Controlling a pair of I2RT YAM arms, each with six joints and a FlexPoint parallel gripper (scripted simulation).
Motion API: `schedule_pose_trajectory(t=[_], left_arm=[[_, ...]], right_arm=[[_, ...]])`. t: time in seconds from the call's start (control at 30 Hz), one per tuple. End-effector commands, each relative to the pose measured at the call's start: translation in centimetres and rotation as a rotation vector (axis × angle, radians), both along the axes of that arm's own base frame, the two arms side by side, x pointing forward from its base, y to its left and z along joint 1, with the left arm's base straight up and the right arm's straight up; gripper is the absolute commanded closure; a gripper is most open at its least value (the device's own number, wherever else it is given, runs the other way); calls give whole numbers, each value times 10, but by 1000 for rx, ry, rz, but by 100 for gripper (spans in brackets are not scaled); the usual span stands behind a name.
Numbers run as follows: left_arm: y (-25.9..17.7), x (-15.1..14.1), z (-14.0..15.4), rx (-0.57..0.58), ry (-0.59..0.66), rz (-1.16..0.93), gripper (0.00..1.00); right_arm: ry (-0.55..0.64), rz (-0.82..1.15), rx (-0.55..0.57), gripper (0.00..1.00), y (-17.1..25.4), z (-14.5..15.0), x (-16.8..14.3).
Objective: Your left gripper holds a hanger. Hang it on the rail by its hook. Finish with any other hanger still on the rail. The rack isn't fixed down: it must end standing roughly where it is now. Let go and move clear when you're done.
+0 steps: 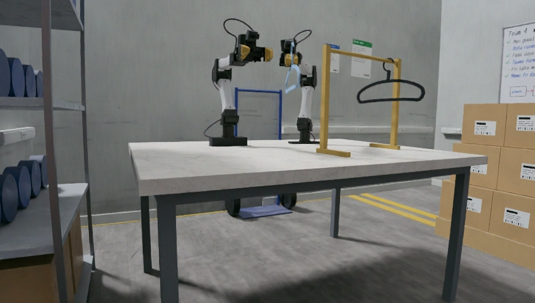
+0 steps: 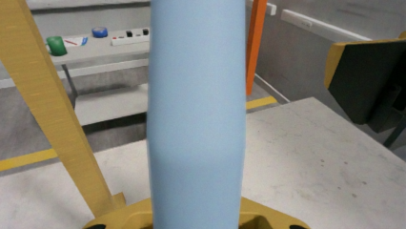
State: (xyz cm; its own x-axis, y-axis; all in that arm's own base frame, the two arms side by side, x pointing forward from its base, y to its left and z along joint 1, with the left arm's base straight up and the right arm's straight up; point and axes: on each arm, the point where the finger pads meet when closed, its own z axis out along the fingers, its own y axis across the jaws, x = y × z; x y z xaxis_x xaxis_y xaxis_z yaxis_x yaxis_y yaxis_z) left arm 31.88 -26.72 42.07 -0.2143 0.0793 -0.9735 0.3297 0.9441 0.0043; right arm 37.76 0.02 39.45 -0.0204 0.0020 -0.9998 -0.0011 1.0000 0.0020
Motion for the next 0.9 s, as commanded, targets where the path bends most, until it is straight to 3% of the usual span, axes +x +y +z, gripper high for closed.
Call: schedule_pose_trajectory(t=[0.0, 0.87], left_arm=[[2, -1, 6, -14, -10, 2, 100], [12, -8, 0, -3, -4, 19, 100]], right_arm=[[-20, -1, -2, 0, 0, 8, -2], [-20, -1, -2, 0, 0, 8, -2]])
